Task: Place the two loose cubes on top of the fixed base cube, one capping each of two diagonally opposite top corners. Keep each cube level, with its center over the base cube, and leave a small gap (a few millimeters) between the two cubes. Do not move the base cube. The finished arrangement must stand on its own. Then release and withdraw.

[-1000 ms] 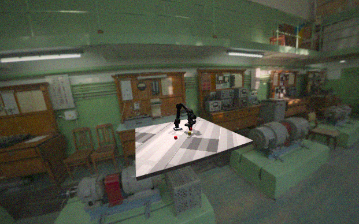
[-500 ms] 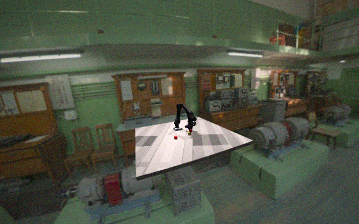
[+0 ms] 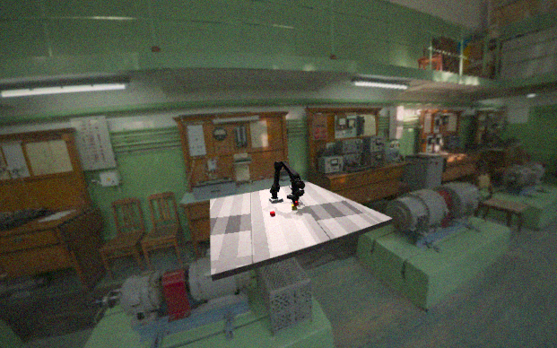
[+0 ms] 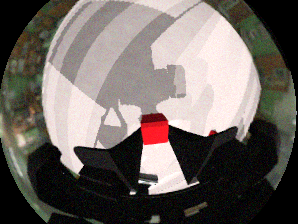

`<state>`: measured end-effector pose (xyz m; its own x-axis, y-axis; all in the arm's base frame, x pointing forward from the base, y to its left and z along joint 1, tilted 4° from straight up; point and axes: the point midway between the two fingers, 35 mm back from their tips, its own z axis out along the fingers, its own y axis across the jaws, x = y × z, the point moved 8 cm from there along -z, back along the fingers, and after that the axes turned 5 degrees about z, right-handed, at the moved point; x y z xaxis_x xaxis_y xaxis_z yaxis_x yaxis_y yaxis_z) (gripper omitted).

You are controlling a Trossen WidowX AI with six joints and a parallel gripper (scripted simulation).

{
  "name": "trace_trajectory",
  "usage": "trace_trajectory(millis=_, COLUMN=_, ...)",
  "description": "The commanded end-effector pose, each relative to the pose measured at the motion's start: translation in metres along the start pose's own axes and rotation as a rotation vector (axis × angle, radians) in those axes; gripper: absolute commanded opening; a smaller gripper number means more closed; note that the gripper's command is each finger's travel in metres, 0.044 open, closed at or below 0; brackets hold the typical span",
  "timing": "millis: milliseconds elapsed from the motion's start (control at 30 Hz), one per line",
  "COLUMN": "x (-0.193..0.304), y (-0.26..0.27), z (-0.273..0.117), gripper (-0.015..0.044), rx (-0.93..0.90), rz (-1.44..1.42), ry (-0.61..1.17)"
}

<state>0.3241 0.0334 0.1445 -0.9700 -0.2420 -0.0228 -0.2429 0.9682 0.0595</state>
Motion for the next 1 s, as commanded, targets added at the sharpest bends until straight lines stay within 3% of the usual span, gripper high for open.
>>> trace_trajectory(millis=0, x=0.000, y=0.000, z=0.000, gripper=0.0105, rx=0.003, rz=0.004, ry=-0.002)
trace_trajectory(millis=167, x=0.000, y=0.000, z=0.000, gripper=0.0105, rx=0.003, rz=0.004, ry=-0.002)
trace_trajectory(millis=300, x=0.000, y=0.000, z=0.000, gripper=0.0205, rx=0.003, rz=0.004, ry=-0.002)
trace_trajectory(millis=967, x=0.000, y=0.000, z=-0.024, gripper=0.0205, rx=0.000, rz=0.000, ry=0.000)
